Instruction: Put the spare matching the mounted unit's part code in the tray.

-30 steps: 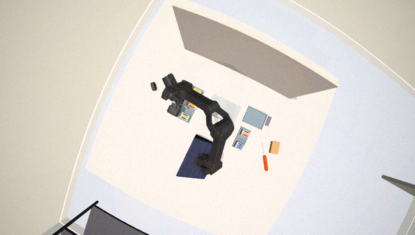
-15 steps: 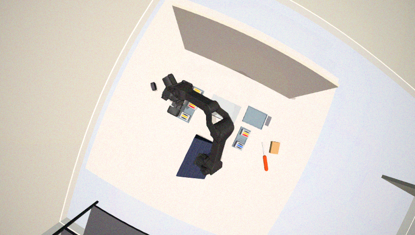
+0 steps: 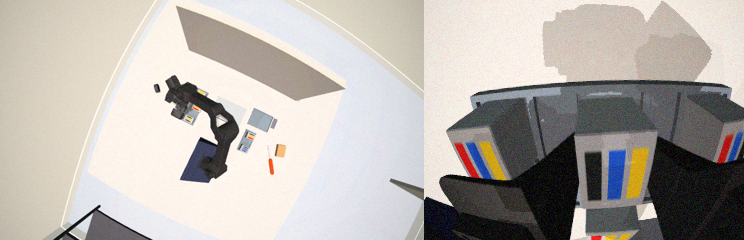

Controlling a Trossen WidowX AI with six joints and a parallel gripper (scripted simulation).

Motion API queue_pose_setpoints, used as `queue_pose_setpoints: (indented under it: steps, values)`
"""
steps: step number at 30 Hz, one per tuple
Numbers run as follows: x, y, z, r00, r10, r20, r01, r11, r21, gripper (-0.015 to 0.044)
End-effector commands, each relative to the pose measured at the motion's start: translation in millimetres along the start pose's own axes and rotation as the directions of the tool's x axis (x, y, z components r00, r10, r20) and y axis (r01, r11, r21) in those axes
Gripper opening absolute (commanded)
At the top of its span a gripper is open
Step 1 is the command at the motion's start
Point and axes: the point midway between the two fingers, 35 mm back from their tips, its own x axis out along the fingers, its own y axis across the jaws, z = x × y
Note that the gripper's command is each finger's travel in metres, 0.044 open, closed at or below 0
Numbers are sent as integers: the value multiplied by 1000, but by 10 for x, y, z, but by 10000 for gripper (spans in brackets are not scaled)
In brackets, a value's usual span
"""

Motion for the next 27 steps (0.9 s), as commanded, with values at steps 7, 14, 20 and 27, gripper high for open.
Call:
queue_pose_setpoints:
  steps: [7,14,20,27]
  values:
    - [-740,-3,18,1000,-9,12,9,1000,1,0]
    - [-779,-25,33,1000,-20,20,20,1000,1,0]
    - [-1086,-18,65,1000,-15,19,15,1000,1,0]
    - [-1453,24,69,1000,-8,15,8,1000,0,0]
